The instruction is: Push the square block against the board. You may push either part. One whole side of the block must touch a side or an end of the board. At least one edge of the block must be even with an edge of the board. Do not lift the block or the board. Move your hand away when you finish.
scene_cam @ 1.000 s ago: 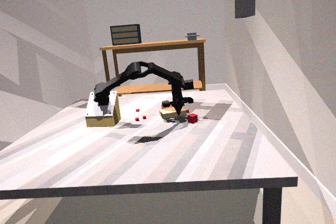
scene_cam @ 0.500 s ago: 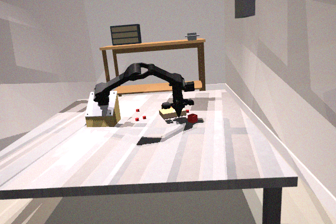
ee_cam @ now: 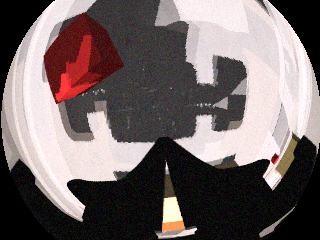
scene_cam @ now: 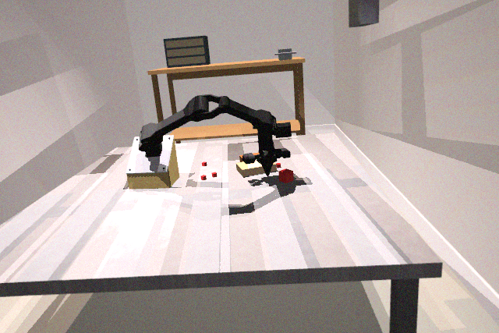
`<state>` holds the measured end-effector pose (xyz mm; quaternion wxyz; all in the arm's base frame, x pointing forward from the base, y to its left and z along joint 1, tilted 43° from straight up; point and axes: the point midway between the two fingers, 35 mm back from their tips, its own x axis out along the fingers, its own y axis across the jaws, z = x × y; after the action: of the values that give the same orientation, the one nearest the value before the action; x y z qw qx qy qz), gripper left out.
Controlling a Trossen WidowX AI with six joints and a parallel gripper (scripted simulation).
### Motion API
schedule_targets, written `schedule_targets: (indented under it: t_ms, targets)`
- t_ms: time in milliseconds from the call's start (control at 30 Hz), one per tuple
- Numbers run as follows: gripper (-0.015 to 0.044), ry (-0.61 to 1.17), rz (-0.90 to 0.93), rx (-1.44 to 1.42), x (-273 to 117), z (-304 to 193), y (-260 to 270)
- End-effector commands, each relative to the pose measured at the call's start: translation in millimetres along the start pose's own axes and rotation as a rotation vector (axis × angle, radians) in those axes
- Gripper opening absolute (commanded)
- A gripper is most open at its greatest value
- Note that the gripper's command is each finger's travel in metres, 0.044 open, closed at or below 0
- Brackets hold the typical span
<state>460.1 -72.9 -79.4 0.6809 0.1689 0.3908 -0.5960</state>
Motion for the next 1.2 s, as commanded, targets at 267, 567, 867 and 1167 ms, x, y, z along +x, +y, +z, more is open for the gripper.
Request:
schedule_targets:
  t_ms: [267, 567, 867, 1167]
  targets:
    - [0.0000, -0.003, 0.005, 0.001, -56, 2, 0]
    - [0.0000, -0.004, 0.015, -0.168, -58, -27, -2]
    - [0.0000, 0.010, 0.022, -0.465, -59, -75, -12]
    - [0.0000, 0.015, 0.026, -0.762, -59, -120, -28]
